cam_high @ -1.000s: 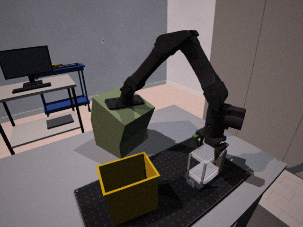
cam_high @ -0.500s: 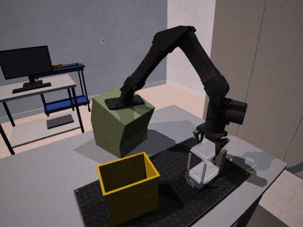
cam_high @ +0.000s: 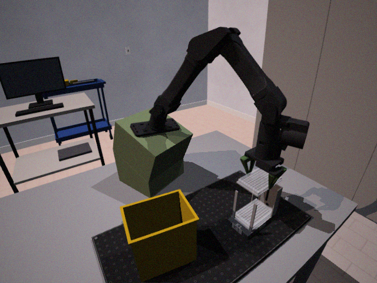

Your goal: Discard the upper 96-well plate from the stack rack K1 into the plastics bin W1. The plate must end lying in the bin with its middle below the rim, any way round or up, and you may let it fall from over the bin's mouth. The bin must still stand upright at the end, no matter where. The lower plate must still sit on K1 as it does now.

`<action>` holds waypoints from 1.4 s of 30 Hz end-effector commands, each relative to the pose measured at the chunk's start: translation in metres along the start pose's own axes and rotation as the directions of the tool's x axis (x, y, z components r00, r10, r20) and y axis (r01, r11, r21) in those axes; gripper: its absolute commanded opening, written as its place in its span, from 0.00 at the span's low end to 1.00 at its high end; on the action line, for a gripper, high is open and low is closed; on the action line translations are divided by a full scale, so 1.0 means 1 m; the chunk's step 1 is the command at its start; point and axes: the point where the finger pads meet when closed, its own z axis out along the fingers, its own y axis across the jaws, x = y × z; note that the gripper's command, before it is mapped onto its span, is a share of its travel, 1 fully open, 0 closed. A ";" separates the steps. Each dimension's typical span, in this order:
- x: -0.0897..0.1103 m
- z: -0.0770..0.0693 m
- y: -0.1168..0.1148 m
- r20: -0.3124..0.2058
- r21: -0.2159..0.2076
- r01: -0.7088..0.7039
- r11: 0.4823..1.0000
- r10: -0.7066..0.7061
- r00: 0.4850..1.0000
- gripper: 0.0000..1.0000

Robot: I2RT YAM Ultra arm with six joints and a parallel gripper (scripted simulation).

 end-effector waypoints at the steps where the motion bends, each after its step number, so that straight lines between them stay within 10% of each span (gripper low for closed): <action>1: -0.003 -0.018 -0.006 0.016 0.024 -0.002 1.000 0.001 1.000 0.00; 42: -0.003 -0.057 -0.005 0.016 0.024 -0.002 1.000 0.001 1.000 0.00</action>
